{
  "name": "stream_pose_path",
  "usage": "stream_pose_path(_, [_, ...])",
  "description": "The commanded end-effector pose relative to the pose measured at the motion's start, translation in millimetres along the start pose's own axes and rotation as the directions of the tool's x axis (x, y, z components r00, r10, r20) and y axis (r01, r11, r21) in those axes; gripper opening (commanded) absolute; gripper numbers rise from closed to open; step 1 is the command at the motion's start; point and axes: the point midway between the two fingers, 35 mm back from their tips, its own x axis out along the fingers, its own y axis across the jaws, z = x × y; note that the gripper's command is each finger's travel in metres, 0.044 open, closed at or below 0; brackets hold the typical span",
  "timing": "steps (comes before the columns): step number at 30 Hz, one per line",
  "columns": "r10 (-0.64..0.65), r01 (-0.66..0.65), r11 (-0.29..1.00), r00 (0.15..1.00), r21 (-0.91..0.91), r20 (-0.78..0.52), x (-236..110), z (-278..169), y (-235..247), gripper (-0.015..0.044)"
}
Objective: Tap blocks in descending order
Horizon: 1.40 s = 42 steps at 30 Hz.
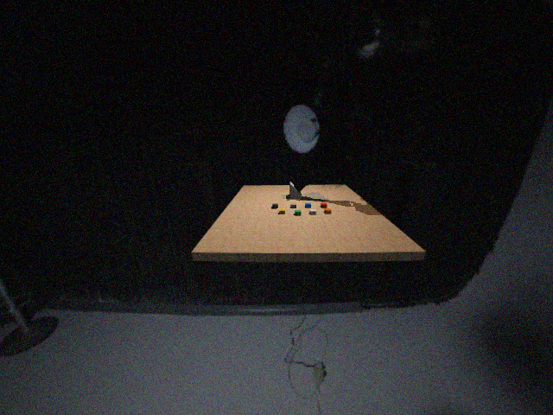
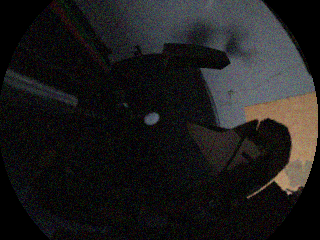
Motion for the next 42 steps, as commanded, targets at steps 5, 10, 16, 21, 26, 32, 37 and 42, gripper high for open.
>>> stream_pose_path(5, [0.195, -0.218, 0.961, 0.97, -0.172, -0.144, -18, -75, 52, 0.04])
stream_pose_path(10, [0.32, -0.391, 0.865, 0.912, -0.315, -0.256, -42, -132, 86, 0.04])
stream_pose_path(16, [0.469, -0.654, 0.609, 0.754, -0.449, -0.46, -100, -225, 125, 0.04])
stream_pose_path(21, [0.527, -0.822, 0.331, 0.569, -0.464, -0.631, -164, -297, 138, 0.04])
stream_pose_path(26, [0.516, -0.917, 0.032, 0.355, -0.397, -0.78, -237, -359, 133, 0.04])
stream_pose_path(32, [0.407, -0.921, -0.318, 0.084, -0.227, -0.91, -331, -420, 103, 0.04])
stream_pose_path(37, [0.239, -0.824, -0.566, -0.13, -0.029, -0.962, -411, -457, 57, 0.04])
stream_pose_path(42, [0.012, -0.643, -0.74, -0.306, 0.197, -0.952, -485, -478, -6, 0.04])
